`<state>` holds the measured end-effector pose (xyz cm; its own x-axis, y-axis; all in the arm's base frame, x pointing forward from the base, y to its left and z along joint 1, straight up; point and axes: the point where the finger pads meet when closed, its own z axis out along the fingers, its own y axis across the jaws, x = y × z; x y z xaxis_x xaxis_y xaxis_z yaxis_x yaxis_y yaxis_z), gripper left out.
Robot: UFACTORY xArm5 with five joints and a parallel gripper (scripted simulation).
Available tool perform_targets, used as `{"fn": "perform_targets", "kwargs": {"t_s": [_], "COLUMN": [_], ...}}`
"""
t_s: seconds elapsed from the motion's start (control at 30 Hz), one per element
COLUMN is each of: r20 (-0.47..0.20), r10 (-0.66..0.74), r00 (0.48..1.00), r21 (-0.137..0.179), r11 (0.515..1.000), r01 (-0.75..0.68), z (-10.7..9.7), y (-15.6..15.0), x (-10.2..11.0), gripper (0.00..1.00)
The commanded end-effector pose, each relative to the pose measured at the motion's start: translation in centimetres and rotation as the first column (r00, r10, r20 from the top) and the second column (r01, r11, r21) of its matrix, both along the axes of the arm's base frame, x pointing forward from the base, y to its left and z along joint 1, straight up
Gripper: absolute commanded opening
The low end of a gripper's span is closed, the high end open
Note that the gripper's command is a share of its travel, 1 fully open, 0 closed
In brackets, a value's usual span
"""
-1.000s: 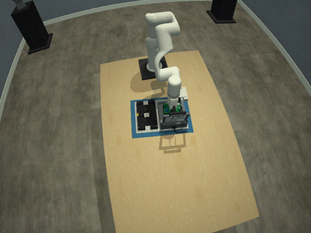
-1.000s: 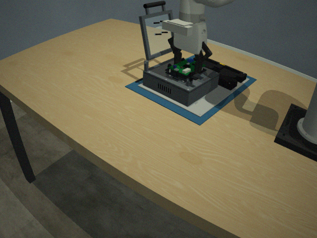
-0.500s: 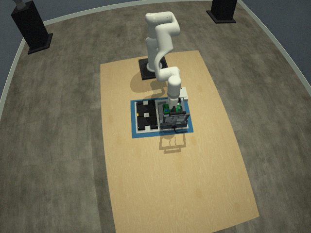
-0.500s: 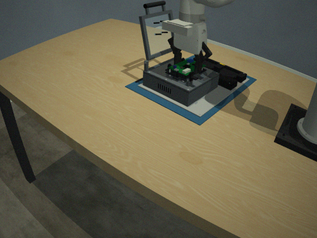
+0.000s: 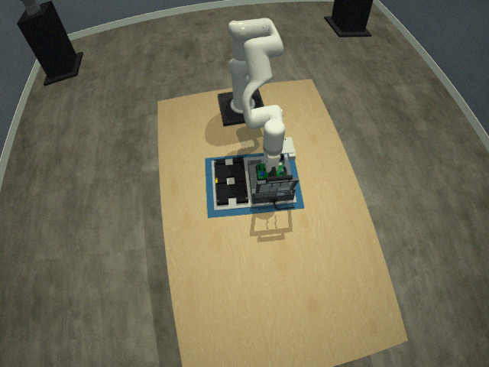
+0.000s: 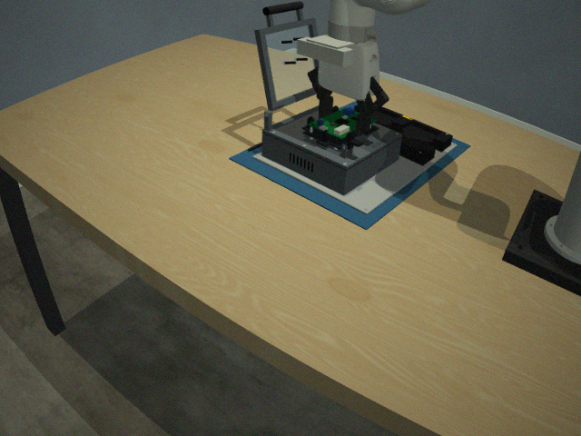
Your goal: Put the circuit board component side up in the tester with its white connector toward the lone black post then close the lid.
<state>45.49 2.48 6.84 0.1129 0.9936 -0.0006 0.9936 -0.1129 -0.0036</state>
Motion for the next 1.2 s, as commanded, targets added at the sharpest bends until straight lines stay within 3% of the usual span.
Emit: {"fn": "perform_targets", "kwargs": {"t_s": [0.0,1.17], "r20": [0.004,0.004], "r10": [0.0,0.0], "r00": [1.0,1.0], "r21": [0.0,0.0], "r11": [1.0,1.0], "r01": [0.0,0.0], "z": [0.14,-0.2], "y": [0.01,0.01], "x": [0.14,0.14], "gripper": [0.79,0.79]}}
